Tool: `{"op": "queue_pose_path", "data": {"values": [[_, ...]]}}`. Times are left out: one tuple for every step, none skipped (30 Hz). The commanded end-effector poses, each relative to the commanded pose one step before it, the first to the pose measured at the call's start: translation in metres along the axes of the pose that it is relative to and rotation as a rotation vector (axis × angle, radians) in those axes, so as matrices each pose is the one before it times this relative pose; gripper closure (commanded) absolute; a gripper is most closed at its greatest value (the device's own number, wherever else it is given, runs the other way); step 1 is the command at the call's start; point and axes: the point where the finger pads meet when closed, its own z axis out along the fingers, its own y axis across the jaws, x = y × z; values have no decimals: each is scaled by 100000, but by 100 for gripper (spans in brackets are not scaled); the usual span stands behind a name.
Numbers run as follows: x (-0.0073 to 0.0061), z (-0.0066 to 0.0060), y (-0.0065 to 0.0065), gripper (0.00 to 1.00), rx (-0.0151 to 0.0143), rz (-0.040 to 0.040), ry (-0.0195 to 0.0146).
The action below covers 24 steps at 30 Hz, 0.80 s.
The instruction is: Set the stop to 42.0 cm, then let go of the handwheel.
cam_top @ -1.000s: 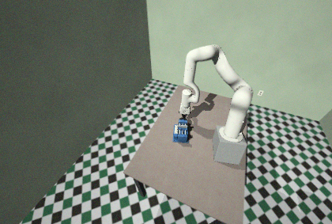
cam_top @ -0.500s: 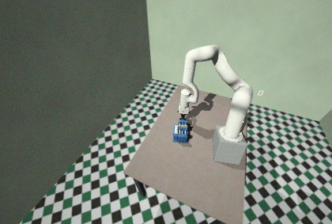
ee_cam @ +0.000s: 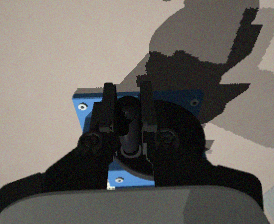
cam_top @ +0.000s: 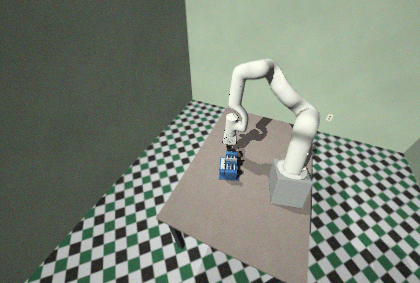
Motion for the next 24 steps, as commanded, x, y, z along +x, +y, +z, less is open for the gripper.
{"op": "queue_pose_path", "data": {"values": [[25,894,-494,94,-193,2,28],[0,231,-52,94,0,0,0],[0,225,-45,94,0,0,-1],[1,180,-9,94,-1,0,1],[0,182,-9,94,0,0,0],[0,164,6,94,-1,0,0],[0,149,19,94,-1,0,1],[0,150,19,94,1,0,-1],[0,142,27,94,0,0,0],[1,128,40,94,-1,0,2],[0,129,40,94,0,0,0],[-1,130,40,94,2,0,-2],[1,114,55,94,-2,0,2],[0,0,0,94,0,0,0],[0,0,0,94,0,0,0],[0,112,58,94,-1,0,1],[0,113,58,94,1,0,-1],[-1,112,60,94,2,0,-2],[1,97,74,94,-2,0,3],[0,98,75,94,-1,0,1],[0,98,75,94,1,0,-1],[-1,96,78,94,1,0,-2],[1,84,91,94,-2,0,3],[0,84,91,94,0,0,1]]}}
